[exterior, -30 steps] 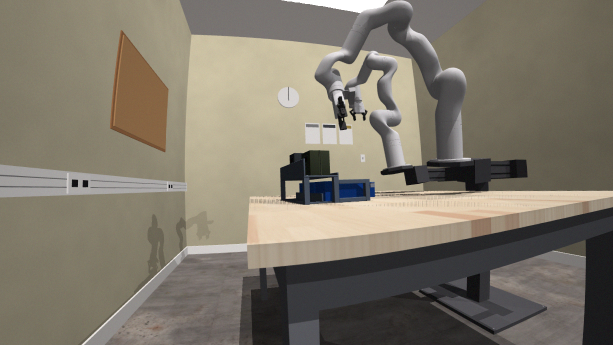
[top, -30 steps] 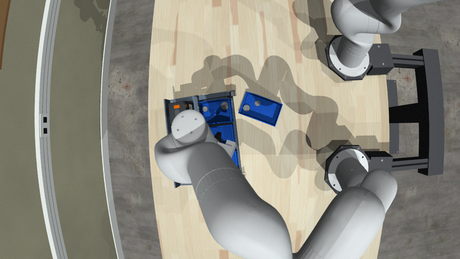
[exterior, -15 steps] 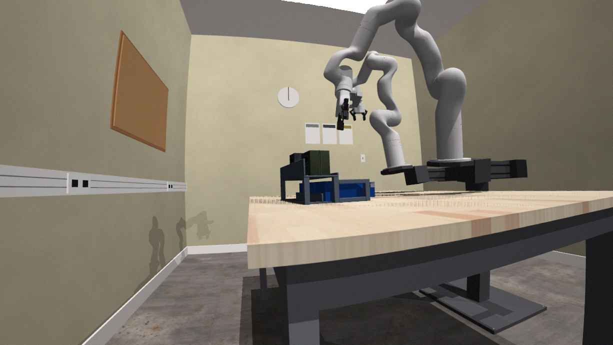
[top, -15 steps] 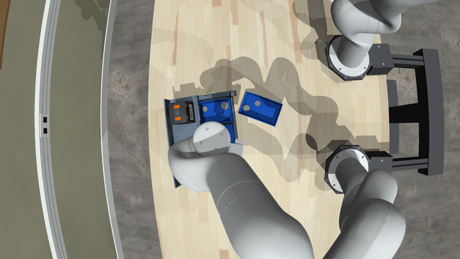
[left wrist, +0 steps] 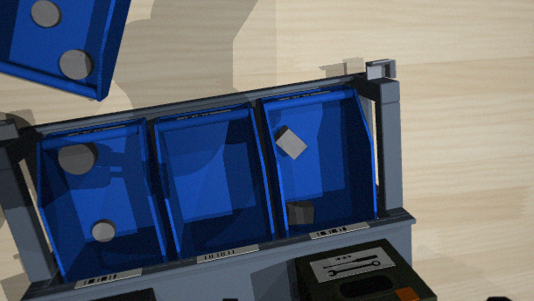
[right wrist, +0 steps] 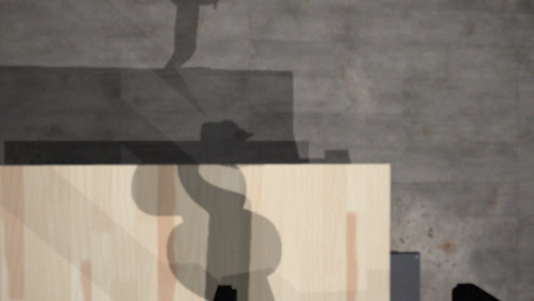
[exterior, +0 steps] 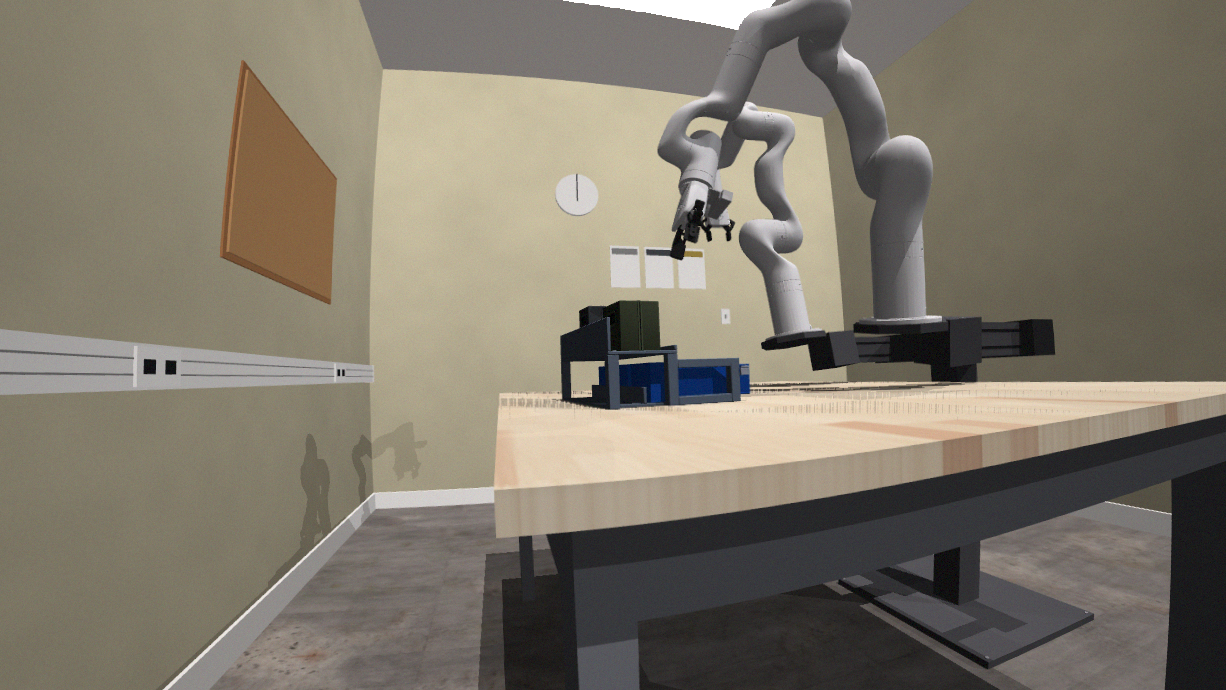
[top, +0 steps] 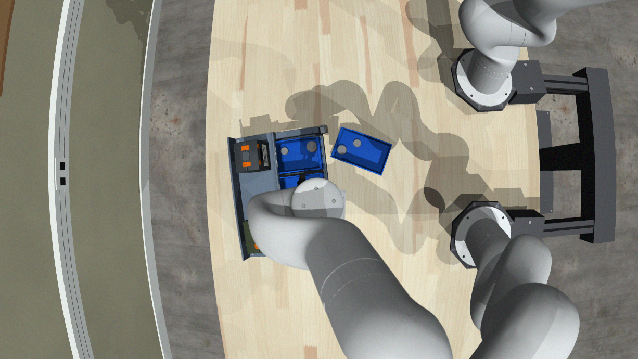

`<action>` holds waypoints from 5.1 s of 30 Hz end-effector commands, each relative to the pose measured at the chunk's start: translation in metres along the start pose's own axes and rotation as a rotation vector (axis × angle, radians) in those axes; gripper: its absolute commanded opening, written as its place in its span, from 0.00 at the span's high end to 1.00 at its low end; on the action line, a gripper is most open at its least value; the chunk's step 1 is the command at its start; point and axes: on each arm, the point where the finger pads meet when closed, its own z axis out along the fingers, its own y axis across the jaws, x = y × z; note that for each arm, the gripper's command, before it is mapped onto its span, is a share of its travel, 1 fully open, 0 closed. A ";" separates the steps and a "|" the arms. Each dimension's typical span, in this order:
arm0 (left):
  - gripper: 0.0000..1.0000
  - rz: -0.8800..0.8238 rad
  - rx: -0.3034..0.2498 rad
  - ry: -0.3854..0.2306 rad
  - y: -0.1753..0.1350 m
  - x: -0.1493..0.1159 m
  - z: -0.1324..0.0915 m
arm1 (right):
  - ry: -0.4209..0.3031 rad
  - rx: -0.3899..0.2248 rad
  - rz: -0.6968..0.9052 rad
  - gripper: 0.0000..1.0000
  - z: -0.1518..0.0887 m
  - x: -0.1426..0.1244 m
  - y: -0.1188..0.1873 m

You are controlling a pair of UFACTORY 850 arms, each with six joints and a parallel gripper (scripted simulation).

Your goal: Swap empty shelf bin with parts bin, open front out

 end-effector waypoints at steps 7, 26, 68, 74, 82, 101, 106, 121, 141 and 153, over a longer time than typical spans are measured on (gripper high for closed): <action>0.00 -0.057 0.018 -0.078 -0.003 -0.002 0.000 | 0.002 0.000 0.000 0.00 -0.001 0.000 0.000; 0.00 -0.132 0.058 -0.157 -0.009 -0.001 -0.001 | 0.002 0.000 0.000 0.00 -0.001 0.000 0.000; 0.00 -0.185 0.096 -0.209 -0.015 0.000 -0.002 | 0.002 0.000 0.000 0.00 -0.001 0.000 0.000; 0.00 -0.185 0.096 -0.209 -0.015 0.000 -0.002 | 0.002 0.000 0.000 0.00 -0.001 0.000 0.000; 0.00 -0.185 0.095 -0.209 -0.017 0.005 0.013 | 0.002 0.000 0.000 0.00 -0.001 0.000 0.000; 0.00 -0.185 0.095 -0.209 -0.030 0.027 0.083 | 0.002 0.000 0.000 0.00 -0.001 0.000 0.000; 0.00 -0.185 0.095 -0.209 -0.030 0.028 0.084 | 0.002 0.000 0.000 0.00 -0.001 0.000 0.000; 0.00 -0.185 0.095 -0.209 -0.030 0.028 0.084 | 0.002 0.000 0.000 0.00 -0.001 0.000 0.000; 0.00 -0.185 0.095 -0.209 -0.030 0.028 0.084 | 0.002 0.000 0.000 0.00 -0.001 0.000 0.000; 0.00 -0.185 0.095 -0.209 -0.030 0.028 0.084 | 0.002 0.000 0.000 0.00 -0.001 0.000 0.000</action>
